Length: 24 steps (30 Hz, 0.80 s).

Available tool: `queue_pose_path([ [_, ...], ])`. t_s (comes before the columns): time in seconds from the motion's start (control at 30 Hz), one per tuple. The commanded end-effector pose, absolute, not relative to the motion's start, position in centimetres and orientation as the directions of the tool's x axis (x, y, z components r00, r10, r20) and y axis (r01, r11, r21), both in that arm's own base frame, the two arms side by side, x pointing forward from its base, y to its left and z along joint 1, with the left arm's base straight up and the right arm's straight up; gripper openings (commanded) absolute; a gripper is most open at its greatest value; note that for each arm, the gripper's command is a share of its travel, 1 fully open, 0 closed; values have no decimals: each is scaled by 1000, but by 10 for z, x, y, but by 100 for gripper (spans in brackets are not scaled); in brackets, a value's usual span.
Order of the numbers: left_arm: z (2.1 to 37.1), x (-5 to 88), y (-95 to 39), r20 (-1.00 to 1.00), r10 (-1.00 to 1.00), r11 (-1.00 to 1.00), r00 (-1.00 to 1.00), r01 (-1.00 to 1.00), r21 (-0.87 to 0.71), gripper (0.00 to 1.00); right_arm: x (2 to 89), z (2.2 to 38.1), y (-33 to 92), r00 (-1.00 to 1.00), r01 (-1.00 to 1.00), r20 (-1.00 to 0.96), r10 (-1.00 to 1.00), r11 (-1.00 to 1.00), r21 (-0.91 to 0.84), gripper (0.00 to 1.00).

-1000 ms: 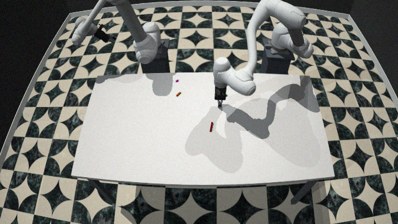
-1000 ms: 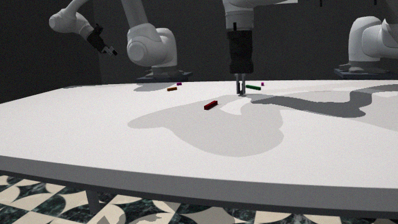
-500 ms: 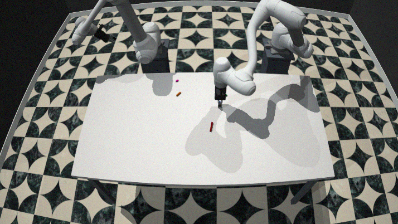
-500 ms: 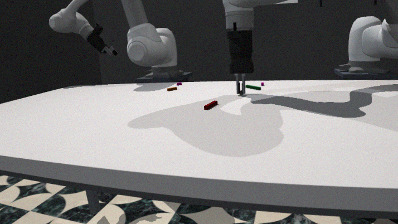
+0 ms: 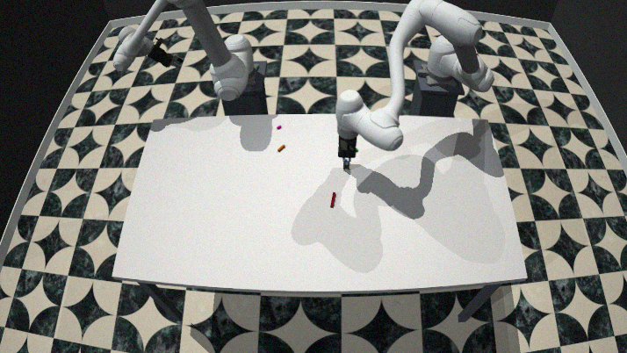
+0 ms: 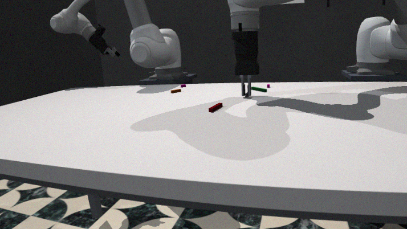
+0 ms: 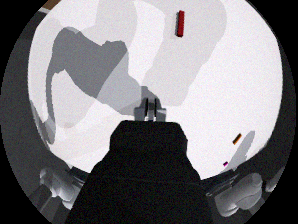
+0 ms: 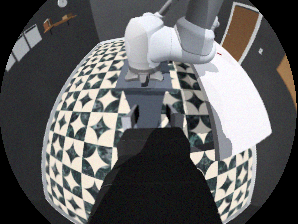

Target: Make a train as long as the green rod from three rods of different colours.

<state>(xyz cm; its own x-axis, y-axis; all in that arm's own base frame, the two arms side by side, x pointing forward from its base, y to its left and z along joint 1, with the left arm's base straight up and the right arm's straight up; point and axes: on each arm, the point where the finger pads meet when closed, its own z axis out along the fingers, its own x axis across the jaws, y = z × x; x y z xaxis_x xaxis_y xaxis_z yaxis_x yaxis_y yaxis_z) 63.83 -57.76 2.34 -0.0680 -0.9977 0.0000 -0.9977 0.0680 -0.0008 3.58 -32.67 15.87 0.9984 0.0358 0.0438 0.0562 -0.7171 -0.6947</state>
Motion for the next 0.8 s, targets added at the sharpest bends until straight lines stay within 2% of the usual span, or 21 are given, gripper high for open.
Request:
queue_pose_path([
  [0.0, 20, 639, -576, 2, -998, 62, -62, -998, -1, 36, 33, 159, -323, 999, 52, 38, 36, -706, -706, 100],
  [0.03, 20, 639, -576, 2, -998, 62, -62, -998, -1, 42, 33, 159, -323, 999, 52, 38, 36, -706, -706, 100],
  [0.17, 20, 639, -576, 2, -998, 62, -62, -998, -1, 42, 33, 159, -323, 999, 52, 38, 36, -706, -706, 100],
  [0.2, 20, 639, -576, 2, -998, 62, -62, -998, -1, 48, 33, 159, -323, 999, 52, 38, 36, -706, -706, 100],
  [0.27, 20, 639, -576, 2, -998, 62, -62, -998, -1, 48, 33, 159, -323, 999, 52, 38, 36, -706, -706, 100],
  [0.3, 20, 639, -576, 2, -998, 62, -62, -998, -1, 54, 33, 159, -323, 999, 52, 38, 36, -706, -706, 100],
  [0.77, 23, 638, -576, 1, -998, 62, -62, -998, 0, 54, 33, 159, -323, 999, 52, 38, 36, -706, -706, 100],
])
